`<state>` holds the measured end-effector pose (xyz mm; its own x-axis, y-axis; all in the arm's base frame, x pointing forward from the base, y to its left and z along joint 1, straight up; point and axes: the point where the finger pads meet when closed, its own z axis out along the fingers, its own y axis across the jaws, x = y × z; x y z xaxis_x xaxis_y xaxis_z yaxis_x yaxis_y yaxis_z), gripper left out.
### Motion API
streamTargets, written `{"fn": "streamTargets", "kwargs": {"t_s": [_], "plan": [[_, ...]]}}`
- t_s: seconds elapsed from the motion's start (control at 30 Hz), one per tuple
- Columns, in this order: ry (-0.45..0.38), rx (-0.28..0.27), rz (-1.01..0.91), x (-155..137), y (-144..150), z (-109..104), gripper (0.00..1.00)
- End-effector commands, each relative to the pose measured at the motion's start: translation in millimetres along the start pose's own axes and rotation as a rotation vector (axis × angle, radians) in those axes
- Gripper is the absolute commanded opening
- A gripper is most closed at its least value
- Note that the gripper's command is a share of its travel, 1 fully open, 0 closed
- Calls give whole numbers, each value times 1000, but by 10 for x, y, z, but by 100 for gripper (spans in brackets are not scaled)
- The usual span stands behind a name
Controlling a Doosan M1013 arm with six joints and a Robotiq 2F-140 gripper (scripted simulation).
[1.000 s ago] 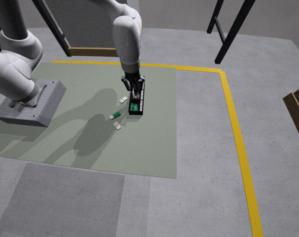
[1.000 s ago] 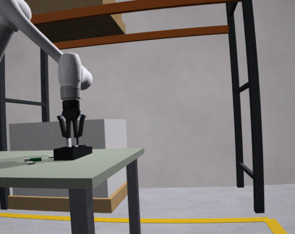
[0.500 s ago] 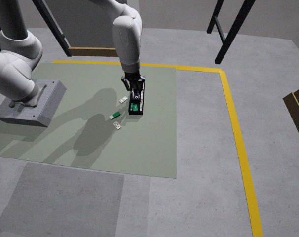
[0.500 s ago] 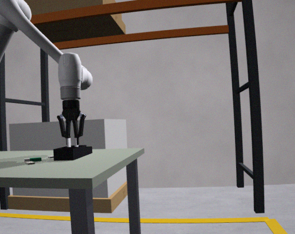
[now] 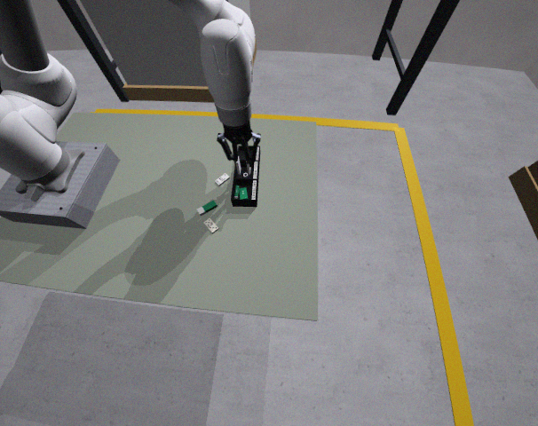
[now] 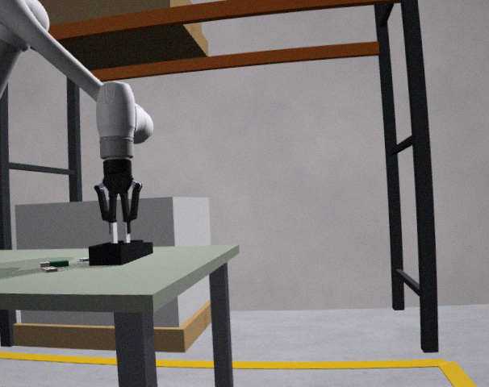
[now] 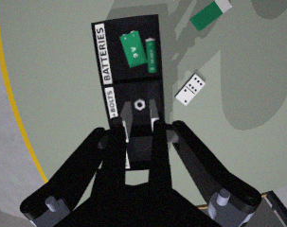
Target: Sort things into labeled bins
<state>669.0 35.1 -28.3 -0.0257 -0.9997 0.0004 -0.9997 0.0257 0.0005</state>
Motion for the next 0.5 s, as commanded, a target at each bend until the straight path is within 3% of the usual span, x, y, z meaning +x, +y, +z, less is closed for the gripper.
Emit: {"fn": "streamTargets", "kwargs": {"t_s": [0.0, 0.27, 0.47], "plan": [[0, 0, 0, 0, 0, -29, 19], [0, 0, 0, 0, 0, -122, 19], [0, 0, 0, 0, 0, -356, 19]]}}
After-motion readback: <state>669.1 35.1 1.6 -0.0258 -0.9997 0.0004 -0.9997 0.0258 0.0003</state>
